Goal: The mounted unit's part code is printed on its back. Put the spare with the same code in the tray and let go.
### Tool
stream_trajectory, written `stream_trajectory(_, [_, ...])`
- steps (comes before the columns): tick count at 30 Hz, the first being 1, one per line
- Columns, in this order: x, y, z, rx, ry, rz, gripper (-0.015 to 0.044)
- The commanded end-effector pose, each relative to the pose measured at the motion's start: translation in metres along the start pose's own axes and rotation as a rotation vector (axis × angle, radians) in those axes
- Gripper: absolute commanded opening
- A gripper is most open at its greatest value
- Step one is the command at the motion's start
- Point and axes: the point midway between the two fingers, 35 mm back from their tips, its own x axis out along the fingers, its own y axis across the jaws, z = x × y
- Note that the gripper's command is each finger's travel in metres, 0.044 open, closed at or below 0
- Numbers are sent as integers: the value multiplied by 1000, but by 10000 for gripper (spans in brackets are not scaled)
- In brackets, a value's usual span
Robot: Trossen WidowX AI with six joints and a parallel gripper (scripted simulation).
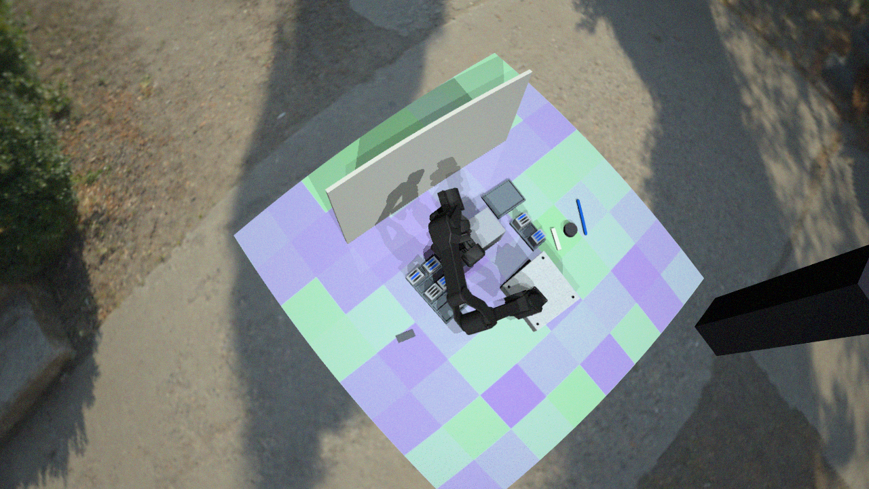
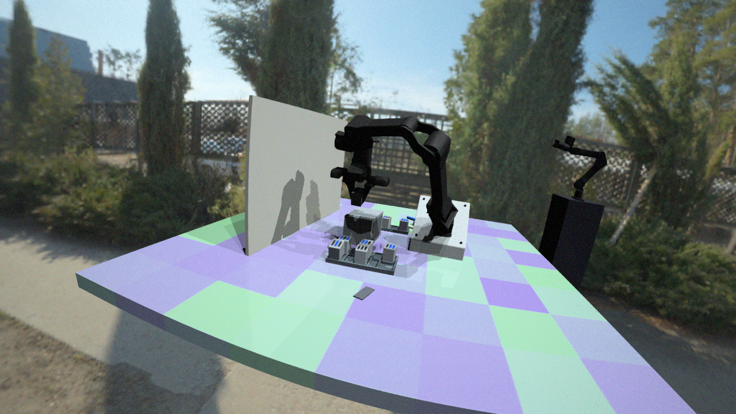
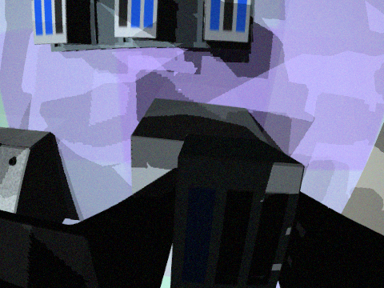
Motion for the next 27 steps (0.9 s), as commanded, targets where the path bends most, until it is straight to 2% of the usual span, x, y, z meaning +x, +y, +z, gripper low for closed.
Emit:
stream_trajectory(1, [-2,-12,-20,7,6,-8,0])
stream_trajectory(27, [12,-53,-146,-3,-14,4,0])
